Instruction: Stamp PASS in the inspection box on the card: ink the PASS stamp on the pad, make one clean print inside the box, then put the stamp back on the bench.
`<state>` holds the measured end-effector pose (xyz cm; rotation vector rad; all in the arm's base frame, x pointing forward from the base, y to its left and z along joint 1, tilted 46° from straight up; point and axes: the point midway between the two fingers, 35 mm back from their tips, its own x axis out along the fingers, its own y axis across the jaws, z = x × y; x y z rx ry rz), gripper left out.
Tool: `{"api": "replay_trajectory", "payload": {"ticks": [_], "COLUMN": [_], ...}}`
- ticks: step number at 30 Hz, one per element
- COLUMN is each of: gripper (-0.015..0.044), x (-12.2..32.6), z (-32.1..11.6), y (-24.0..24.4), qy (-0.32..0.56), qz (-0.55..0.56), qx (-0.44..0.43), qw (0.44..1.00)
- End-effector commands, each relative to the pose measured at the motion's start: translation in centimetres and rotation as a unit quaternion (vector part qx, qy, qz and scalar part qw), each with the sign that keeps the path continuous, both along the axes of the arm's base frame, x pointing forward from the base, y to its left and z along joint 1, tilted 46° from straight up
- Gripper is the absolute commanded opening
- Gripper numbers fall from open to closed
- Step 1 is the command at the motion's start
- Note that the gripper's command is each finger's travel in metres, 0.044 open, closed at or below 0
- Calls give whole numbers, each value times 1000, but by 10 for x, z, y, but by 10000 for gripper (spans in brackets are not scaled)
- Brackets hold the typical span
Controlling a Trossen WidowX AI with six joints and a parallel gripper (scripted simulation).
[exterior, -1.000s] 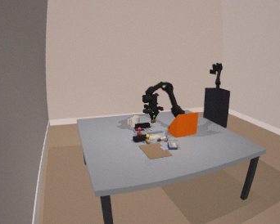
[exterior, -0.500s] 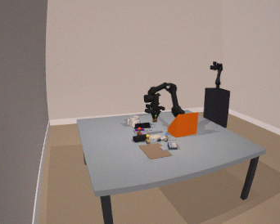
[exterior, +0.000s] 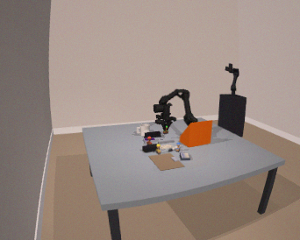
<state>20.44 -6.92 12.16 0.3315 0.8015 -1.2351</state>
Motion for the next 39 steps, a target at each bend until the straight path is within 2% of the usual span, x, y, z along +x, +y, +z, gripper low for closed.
{"api": "replay_trajectory", "payload": {"ticks": [1,25,35,39], "gripper": [0,0,262,264], "x": [0,1,2,3], "z": [-5,-28,-26,-22], "y": [-5,-33,-30,-24], "qy": [2,1,-1,1], "qz": [1,0,0,3], "qx": [-2,-8,-5,-2], "qw": [1000,1000,1000,1000]}}
